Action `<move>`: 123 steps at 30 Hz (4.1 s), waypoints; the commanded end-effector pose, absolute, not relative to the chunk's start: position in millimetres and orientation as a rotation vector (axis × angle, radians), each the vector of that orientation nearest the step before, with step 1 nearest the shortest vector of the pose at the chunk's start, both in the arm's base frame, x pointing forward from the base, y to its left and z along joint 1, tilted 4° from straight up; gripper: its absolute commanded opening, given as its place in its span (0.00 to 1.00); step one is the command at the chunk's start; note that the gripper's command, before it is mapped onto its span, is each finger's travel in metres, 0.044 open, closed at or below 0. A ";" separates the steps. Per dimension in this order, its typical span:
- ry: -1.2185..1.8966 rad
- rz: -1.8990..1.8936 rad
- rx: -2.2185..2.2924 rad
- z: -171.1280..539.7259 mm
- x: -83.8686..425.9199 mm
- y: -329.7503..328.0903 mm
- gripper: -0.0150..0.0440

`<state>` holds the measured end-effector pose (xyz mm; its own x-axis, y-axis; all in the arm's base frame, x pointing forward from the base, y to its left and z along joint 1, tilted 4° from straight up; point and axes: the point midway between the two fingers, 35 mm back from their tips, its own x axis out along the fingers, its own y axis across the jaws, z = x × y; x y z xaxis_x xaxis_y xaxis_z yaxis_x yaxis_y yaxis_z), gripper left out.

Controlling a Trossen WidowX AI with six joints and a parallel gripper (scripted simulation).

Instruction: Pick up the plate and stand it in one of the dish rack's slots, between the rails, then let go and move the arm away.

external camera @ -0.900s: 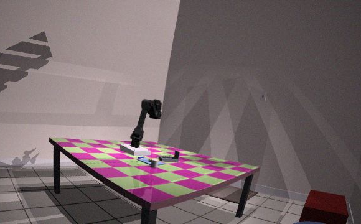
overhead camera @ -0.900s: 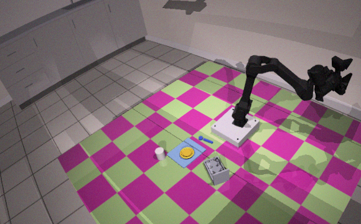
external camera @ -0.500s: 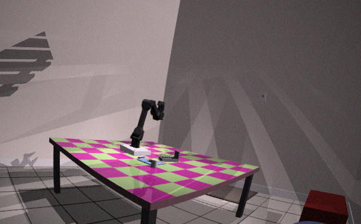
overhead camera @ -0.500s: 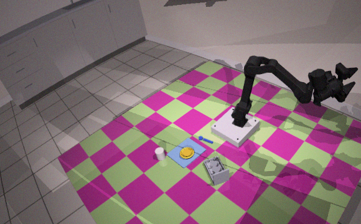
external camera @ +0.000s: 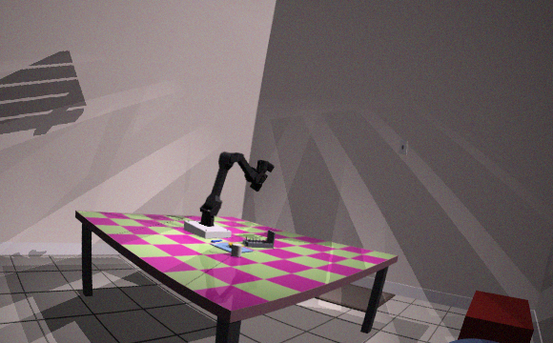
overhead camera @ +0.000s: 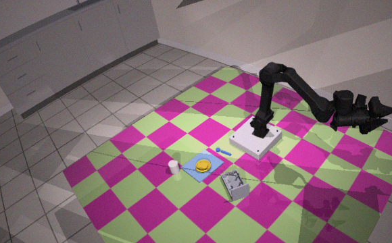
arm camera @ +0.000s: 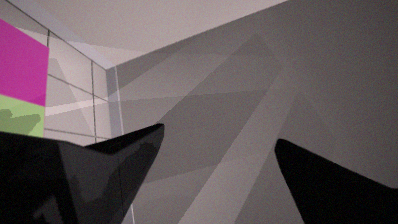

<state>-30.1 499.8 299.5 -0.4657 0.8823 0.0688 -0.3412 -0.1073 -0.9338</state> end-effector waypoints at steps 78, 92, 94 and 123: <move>1.132 0.308 -0.276 194.0 382.9 -10.5 0.93; 1.394 -0.018 0.007 196.9 314.6 -105.9 0.93; 1.428 -0.064 0.051 198.2 302.6 -116.7 0.93; 1.470 -0.119 0.104 76.4 288.3 -130.7 0.93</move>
